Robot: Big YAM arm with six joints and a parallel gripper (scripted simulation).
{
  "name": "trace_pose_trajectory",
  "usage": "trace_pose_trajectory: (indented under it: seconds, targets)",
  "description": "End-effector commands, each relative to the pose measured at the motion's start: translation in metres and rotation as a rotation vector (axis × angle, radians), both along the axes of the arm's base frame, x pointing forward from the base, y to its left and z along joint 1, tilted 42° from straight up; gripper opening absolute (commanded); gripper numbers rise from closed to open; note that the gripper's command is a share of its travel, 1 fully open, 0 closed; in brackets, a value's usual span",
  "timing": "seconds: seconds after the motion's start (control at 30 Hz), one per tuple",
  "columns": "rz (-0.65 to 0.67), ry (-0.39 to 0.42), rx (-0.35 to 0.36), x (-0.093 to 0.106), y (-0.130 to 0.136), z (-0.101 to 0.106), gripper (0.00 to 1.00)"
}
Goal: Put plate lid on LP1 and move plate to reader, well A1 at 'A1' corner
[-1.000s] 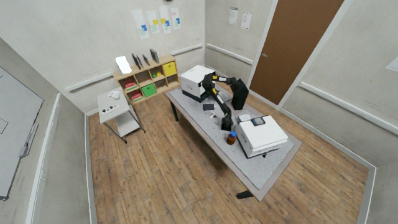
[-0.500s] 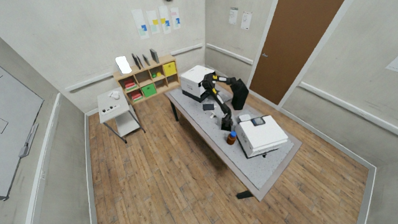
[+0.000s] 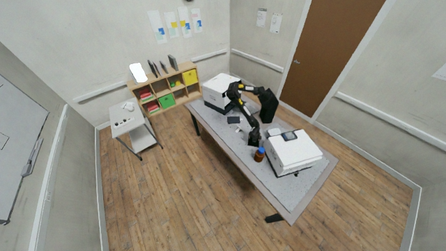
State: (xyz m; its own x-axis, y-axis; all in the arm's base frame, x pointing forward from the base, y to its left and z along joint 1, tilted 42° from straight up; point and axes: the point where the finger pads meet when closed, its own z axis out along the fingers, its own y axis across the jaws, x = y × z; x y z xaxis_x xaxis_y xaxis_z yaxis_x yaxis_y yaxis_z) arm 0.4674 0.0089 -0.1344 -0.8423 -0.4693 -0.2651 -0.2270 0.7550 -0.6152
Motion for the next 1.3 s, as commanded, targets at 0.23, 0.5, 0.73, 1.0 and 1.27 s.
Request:
trace_pose_trajectory:
  seconds: [0.23, 0.5, 0.73, 1.0, 1.27]
  targets:
    - [-0.011, -0.010, 0.005, -0.002, 0.002, 0.008, 1.00]
    - [0.003, -0.002, 0.003, -0.009, 0.009, 0.011, 1.00]
    - [0.011, -0.001, 0.004, -0.010, 0.015, 0.012, 1.00]
    - [0.003, -0.015, 0.000, -0.006, 0.006, 0.017, 1.00]
    - [-0.008, -0.004, -0.002, -0.010, 0.001, 0.015, 1.00]
